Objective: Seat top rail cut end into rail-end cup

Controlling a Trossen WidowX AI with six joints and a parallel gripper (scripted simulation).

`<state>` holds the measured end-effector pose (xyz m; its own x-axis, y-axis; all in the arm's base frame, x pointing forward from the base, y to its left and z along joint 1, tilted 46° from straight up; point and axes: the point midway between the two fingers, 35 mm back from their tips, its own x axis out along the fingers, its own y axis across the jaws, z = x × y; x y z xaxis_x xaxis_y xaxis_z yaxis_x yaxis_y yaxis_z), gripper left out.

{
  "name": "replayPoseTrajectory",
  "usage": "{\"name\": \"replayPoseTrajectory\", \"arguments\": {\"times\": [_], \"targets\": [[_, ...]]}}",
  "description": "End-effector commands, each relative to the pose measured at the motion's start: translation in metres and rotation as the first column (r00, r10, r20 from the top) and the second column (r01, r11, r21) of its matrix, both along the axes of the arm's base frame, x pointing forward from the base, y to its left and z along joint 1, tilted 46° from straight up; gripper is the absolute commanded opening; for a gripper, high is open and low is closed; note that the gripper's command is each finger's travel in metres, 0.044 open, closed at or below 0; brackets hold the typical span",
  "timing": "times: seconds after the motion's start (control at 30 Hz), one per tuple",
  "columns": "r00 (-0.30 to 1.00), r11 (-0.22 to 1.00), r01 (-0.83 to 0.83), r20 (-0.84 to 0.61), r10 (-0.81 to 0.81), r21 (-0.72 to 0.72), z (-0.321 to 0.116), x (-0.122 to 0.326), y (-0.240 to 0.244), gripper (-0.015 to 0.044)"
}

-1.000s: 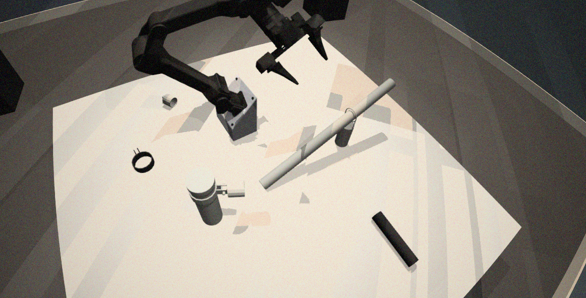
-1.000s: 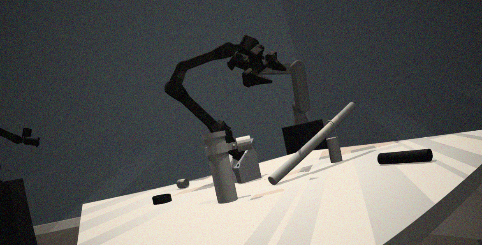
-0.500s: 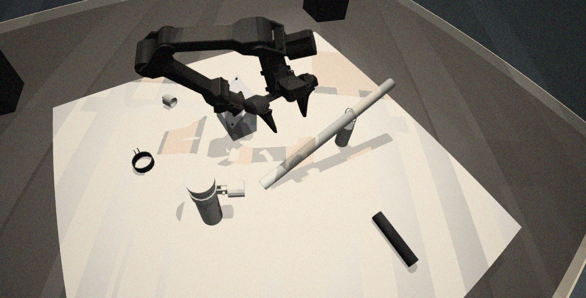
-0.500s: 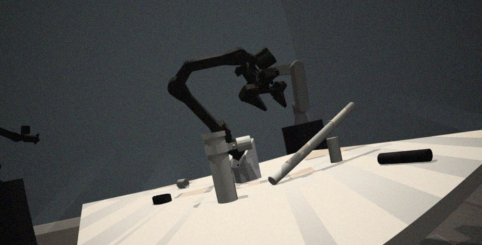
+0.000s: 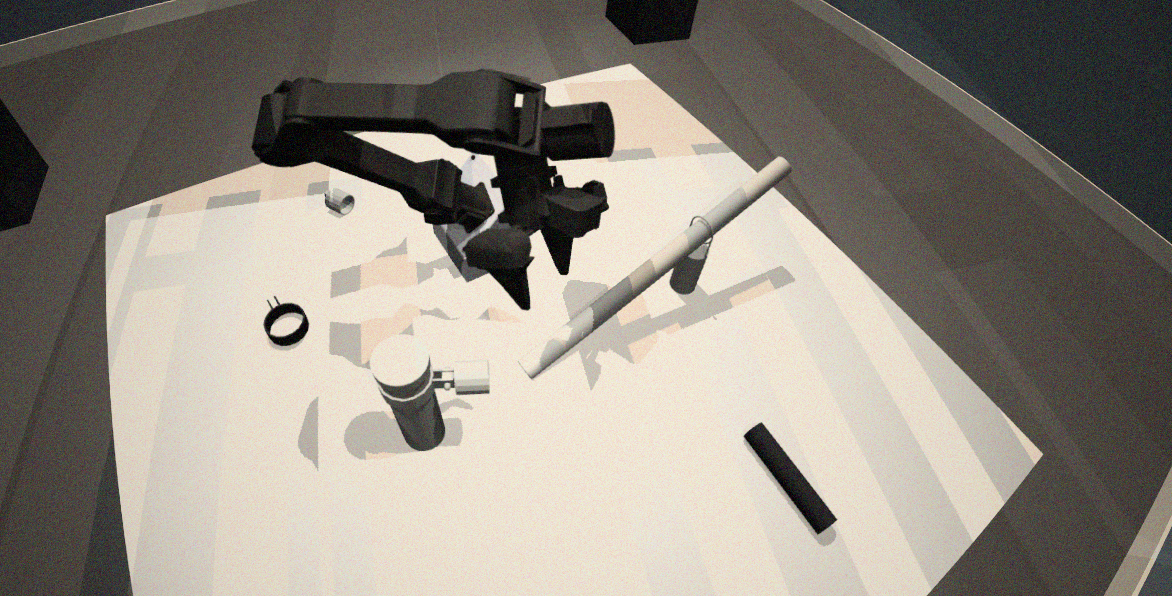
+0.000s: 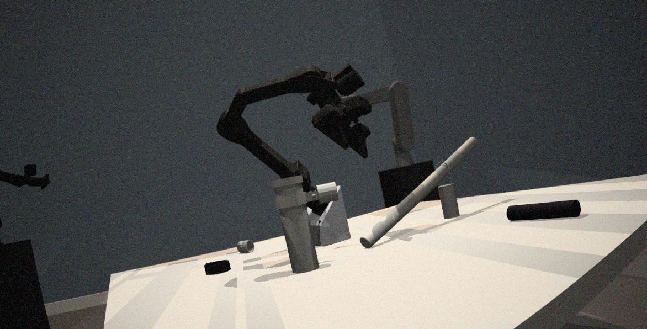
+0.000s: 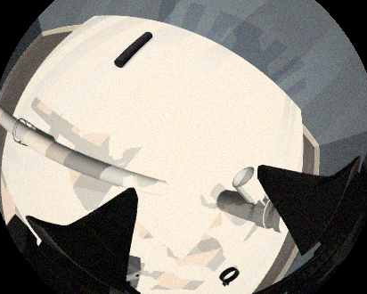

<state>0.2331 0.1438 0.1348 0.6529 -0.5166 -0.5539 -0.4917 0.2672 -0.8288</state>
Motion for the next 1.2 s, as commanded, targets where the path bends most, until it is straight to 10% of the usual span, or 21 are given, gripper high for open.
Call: {"name": "replayPoseTrajectory", "arguments": {"times": [0.0, 1.17], "targets": [[0.961, 0.895, -0.214, -0.248, 0.121, -0.391, 0.044, 0.026, -0.055, 0.044], [0.939, 0.846, -0.265, -0.323, 0.118, -0.462, 0.03, 0.039, -0.092, 0.044]]}}
